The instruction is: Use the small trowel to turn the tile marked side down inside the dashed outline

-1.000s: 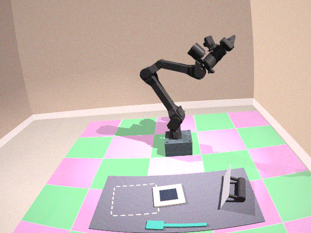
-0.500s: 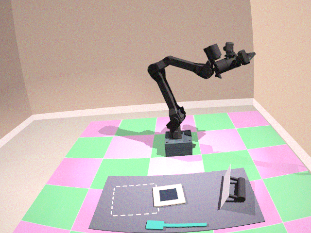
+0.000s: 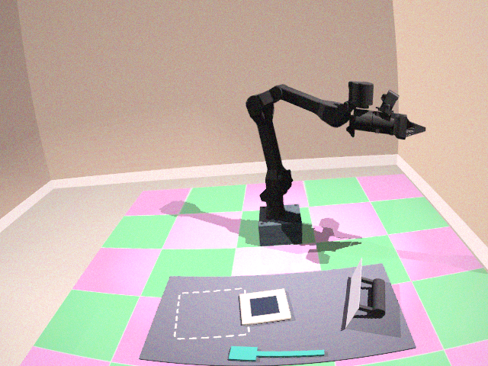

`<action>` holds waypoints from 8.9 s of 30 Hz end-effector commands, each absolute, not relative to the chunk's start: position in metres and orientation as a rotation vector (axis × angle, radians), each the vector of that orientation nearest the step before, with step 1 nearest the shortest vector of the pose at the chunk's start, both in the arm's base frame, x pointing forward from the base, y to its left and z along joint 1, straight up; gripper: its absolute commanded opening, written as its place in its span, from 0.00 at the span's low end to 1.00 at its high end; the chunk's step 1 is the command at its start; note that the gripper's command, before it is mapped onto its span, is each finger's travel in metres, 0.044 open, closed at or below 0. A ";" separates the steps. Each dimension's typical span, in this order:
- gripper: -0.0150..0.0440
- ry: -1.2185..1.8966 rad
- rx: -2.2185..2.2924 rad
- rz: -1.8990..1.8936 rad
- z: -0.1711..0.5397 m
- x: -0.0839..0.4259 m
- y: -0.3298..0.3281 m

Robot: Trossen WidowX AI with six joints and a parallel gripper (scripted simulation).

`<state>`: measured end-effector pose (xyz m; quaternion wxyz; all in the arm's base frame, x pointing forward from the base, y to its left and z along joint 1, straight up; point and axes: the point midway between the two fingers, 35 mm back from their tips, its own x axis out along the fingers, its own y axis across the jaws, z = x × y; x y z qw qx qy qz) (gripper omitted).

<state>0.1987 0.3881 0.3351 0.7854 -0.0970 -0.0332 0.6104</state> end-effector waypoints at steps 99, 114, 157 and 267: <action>0.42 1.286 -1.007 1.003 0.041 0.322 0.218; 0.42 1.286 -1.007 1.003 0.041 0.322 0.218; 0.42 1.286 -1.007 1.003 0.041 0.322 0.218; 0.42 0.702 -1.759 1.727 0.058 0.326 0.243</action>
